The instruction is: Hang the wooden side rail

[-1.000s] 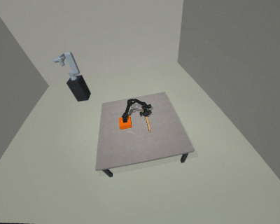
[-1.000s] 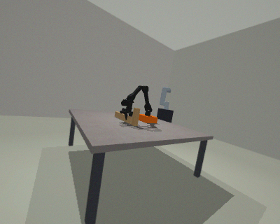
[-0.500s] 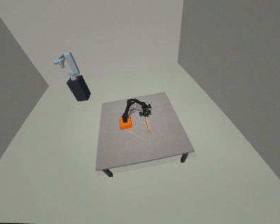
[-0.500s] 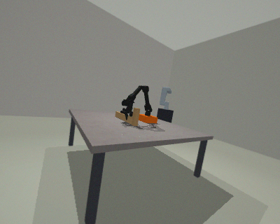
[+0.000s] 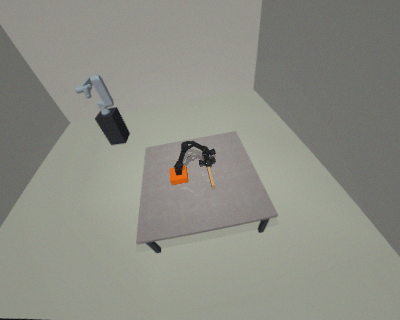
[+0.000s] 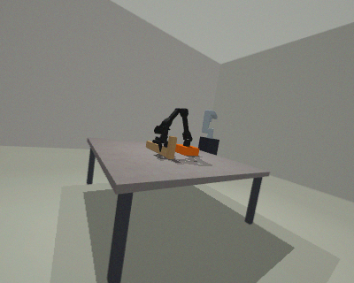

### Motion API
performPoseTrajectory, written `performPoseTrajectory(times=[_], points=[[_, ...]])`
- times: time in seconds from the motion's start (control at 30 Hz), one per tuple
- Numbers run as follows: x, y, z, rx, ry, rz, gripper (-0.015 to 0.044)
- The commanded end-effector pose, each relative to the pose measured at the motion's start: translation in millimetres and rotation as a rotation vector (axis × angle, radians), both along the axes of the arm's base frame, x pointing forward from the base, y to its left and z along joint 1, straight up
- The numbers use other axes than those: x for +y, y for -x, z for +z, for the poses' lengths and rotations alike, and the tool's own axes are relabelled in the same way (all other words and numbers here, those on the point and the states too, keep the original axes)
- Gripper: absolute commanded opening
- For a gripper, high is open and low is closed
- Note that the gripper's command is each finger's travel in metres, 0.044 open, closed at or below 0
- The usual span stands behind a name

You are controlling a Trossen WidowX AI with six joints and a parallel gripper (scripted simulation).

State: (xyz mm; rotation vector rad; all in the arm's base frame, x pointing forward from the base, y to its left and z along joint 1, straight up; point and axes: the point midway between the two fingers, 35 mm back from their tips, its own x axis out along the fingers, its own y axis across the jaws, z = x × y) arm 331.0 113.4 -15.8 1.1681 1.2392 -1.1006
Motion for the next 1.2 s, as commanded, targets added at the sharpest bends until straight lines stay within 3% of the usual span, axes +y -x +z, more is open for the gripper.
performPoseTrajectory(times=[0.0, 1.17], points=[[-0.1, 0.0, 0.0, 0.006, 0.001, -0.007, 0.0], [-0.2, 0.1, 5.8, 0.01, 0.002, -0.013, 0.0]])
